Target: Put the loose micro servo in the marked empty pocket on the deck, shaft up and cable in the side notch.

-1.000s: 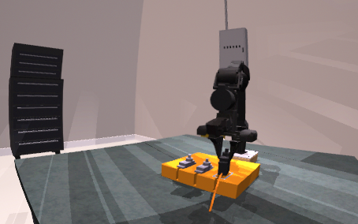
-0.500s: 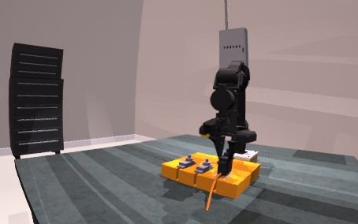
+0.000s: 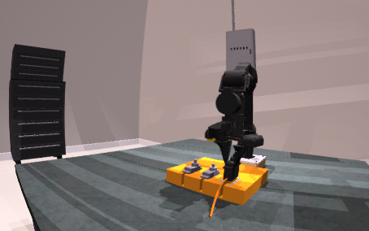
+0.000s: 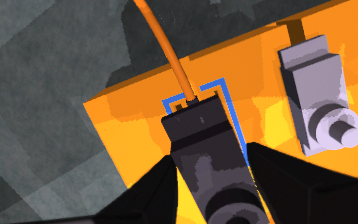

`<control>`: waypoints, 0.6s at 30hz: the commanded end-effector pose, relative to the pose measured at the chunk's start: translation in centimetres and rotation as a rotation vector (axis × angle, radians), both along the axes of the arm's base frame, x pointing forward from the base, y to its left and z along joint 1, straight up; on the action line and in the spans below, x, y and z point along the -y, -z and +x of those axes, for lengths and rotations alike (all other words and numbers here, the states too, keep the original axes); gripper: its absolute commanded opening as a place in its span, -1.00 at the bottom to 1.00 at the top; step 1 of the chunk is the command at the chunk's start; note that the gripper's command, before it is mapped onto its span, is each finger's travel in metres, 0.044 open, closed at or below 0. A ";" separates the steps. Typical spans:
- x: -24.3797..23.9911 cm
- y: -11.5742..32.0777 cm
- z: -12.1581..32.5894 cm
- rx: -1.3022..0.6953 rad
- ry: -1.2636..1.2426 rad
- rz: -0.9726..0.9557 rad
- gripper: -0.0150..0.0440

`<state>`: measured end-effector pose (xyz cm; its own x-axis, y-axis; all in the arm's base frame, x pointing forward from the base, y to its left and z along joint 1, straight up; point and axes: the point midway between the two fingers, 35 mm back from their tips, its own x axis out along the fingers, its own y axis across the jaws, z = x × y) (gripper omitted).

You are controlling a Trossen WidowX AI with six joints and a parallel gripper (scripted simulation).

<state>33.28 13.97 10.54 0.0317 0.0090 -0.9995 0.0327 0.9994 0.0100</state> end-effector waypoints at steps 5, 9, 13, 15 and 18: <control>0.0 0.0 0.0 0.002 0.007 0.002 -0.49; 0.0 0.0 0.0 0.002 0.007 0.002 -0.49; 0.0 0.3 0.0 0.002 0.007 0.002 -0.49; 0.0 0.5 0.0 0.002 0.007 0.002 -0.49; 0.0 0.8 0.1 0.002 0.007 0.002 -0.49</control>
<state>33.35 13.98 10.03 0.0342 0.0100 -0.9994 0.0333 0.9994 0.0111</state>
